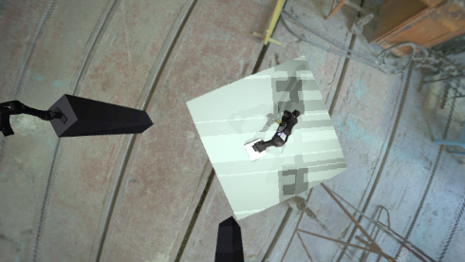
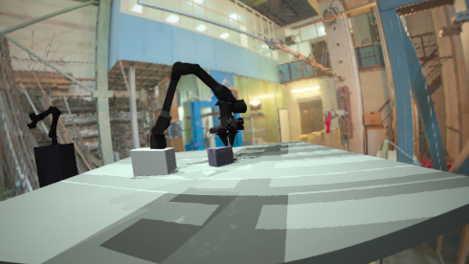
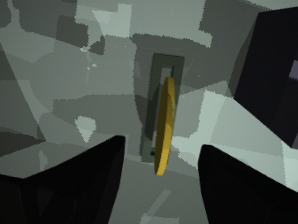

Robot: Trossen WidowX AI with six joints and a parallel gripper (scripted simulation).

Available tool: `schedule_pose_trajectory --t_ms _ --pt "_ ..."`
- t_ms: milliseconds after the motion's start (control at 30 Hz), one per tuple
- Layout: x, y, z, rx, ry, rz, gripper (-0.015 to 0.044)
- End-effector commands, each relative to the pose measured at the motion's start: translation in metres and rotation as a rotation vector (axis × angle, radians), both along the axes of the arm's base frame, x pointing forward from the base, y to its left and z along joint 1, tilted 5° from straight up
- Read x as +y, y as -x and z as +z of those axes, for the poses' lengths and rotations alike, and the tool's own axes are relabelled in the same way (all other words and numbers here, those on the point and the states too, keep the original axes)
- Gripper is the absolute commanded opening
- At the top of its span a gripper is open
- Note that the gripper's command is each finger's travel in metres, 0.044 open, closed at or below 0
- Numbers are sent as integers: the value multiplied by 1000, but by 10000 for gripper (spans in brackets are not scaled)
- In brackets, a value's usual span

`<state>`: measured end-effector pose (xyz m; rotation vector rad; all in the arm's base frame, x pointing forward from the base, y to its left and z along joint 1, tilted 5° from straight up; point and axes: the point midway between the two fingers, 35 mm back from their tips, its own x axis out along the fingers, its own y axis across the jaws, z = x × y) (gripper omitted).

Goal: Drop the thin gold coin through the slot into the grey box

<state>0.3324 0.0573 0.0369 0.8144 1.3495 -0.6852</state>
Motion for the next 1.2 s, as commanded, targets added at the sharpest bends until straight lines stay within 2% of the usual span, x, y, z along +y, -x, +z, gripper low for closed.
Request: schedule_pose_trajectory --t_ms 0,1000,1167 --pt "1 1 -10 7 -3 -3 161" --pt "2 -2 -55 7 -2 -1 161" --pt "2 -2 -55 7 -2 -1 29"
